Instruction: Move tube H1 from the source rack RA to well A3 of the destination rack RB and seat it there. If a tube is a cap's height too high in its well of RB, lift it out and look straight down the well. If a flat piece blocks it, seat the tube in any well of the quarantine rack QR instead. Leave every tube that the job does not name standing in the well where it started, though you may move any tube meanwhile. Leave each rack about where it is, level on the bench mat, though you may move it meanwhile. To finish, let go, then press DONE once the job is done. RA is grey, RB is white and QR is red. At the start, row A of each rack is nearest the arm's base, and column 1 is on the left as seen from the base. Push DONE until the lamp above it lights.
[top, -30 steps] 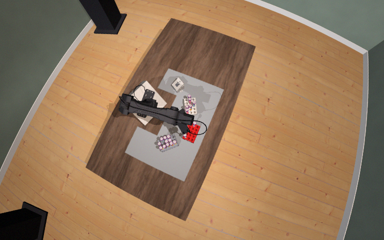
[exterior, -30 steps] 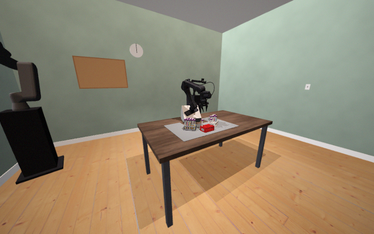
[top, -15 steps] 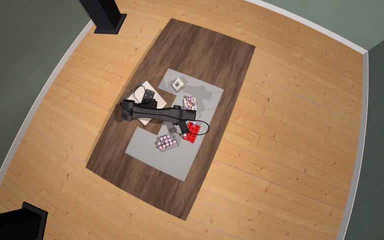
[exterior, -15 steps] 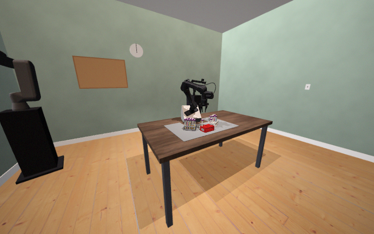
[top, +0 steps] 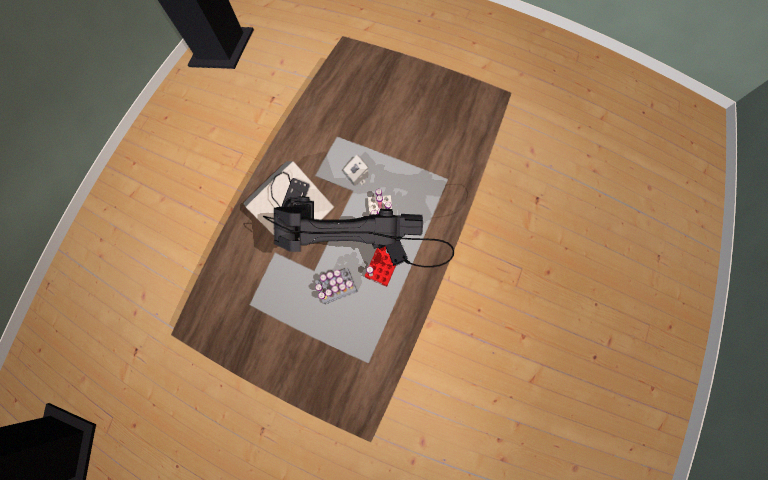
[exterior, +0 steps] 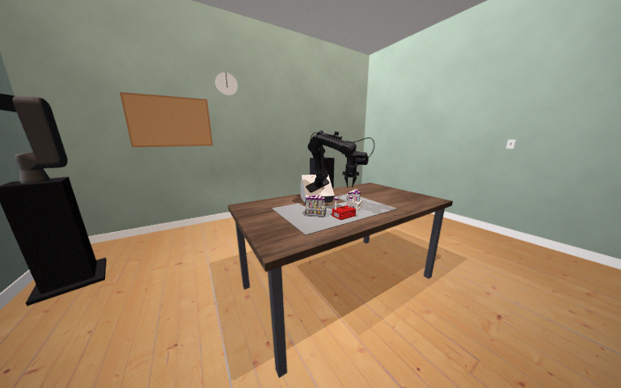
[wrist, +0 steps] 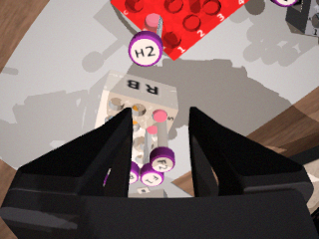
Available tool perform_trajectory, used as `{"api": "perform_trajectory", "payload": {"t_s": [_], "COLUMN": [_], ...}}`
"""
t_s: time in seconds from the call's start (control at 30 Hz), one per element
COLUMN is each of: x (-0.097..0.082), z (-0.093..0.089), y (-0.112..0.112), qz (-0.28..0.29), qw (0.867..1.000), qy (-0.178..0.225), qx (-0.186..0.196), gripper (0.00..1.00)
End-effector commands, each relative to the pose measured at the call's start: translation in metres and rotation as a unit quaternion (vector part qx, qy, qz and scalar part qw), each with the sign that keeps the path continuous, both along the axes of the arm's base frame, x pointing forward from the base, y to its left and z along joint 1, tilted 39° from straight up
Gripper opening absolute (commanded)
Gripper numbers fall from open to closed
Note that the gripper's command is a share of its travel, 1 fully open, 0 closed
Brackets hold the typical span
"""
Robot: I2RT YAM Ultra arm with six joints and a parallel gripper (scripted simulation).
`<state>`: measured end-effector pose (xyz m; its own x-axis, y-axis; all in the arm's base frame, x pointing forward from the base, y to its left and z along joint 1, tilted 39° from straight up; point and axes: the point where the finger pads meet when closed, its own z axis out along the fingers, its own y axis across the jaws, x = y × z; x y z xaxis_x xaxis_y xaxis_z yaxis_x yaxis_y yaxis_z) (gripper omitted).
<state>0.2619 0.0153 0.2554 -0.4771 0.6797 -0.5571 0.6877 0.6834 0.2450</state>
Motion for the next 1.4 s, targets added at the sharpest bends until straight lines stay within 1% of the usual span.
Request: {"api": "perform_trajectory", "payload": {"t_s": [0.0,0.1,0.13,0.2,0.23,0.3,0.33,0.4,0.43,0.47,0.5,0.6,0.63,0.67,0.73,0.83,0.97,1.07,1.13,1.17,1.2,1.23,1.37], "x": [0.005,0.016,0.017,0.016,0.010,0.009,0.008,0.004,0.003,0.003,0.004,0.006,0.006,0.007,0.009,0.012,0.017,0.020,0.020,0.025,0.023,0.023,0.028], "z": [0.014,0.021,0.021,0.021,0.030,0.029,0.027,0.015,0.014,0.016,0.024,0.026,0.017,0.014,0.011,0.006,0.003,-0.003,-0.003,0.010,-0.003,-0.007,-0.015], "y": [0.003,0.010,0.010,0.010,0.007,0.007,0.006,0.005,0.005,0.005,0.005,0.006,0.006,0.005,-0.001,0.000,-0.002,-0.003,-0.003,-0.001,-0.004,-0.004,-0.006], "qz": [-0.010,-0.010,-0.010,-0.010,-0.010,-0.010,-0.010,-0.010,-0.010,-0.010,-0.010,-0.010,-0.010,-0.010,-0.014,-0.010,-0.010,-0.010,-0.010,-0.008,-0.011,-0.010,-0.010], "qw": [1.000,1.000,1.000,1.000,0.999,0.999,1.000,1.000,1.000,1.000,1.000,0.999,1.000,1.000,1.000,1.000,1.000,1.000,1.000,0.999,1.000,1.000,1.000], "qy": [-0.014,-0.014,-0.014,-0.015,-0.031,-0.031,-0.029,-0.013,-0.011,-0.015,-0.025,-0.031,-0.023,-0.023,-0.021,-0.019,-0.021,-0.019,-0.019,-0.039,-0.023,-0.019,-0.016], "qx": [-0.001,-0.001,-0.001,0.000,0.006,0.006,0.005,-0.001,-0.002,0.000,0.004,0.006,0.003,0.003,-0.001,0.006,0.006,0.005,0.005,0.009,0.005,0.005,0.004], "gripper": [0.30,0.30,0.30,0.30,0.30,0.30,0.30,0.30,0.30,0.30,0.30,0.30,0.30,0.30,0.30,0.30,0.30,0.30,0.30,0.30,0.30,0.30,0.30]}}
